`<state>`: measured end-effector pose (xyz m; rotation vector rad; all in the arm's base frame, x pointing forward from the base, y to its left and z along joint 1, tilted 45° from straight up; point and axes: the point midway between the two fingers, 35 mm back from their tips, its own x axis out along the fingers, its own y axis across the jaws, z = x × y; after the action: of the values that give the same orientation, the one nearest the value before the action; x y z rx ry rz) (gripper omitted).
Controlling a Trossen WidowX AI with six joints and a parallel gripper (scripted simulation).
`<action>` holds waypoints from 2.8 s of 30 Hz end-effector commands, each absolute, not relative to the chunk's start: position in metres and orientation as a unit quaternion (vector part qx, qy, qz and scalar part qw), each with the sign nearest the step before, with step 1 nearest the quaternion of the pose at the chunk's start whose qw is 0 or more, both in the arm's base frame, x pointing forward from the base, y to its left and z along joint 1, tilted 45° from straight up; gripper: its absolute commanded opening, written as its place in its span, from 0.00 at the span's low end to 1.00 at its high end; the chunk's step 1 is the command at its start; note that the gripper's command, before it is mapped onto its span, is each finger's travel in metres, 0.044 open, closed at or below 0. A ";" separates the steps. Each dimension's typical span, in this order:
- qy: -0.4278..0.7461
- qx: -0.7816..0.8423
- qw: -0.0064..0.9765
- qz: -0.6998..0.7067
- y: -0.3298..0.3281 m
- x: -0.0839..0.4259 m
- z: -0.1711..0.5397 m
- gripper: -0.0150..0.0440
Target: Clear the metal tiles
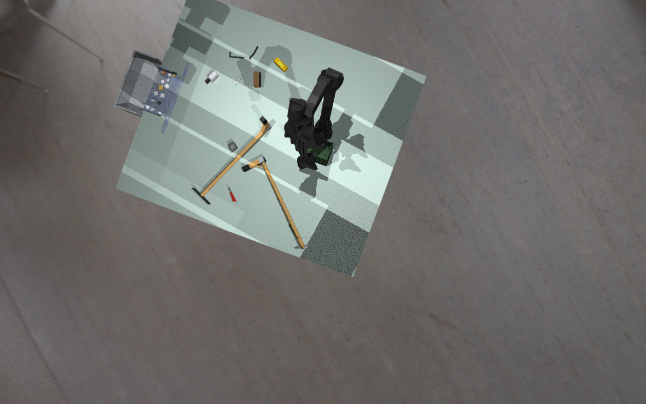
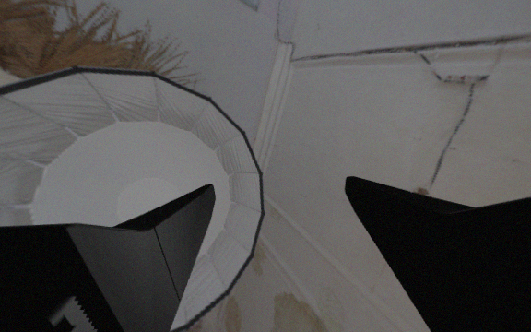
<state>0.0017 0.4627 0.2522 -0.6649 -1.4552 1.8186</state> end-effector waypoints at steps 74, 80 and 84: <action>-0.300 -0.311 0.504 0.748 0.545 0.056 0.280 1.00; -0.215 -0.325 0.549 0.740 0.538 0.073 0.259 1.00; -0.159 -0.333 0.578 0.728 0.531 0.084 0.244 1.00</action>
<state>0.0756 0.5368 0.2549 -0.7717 -0.4732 1.7394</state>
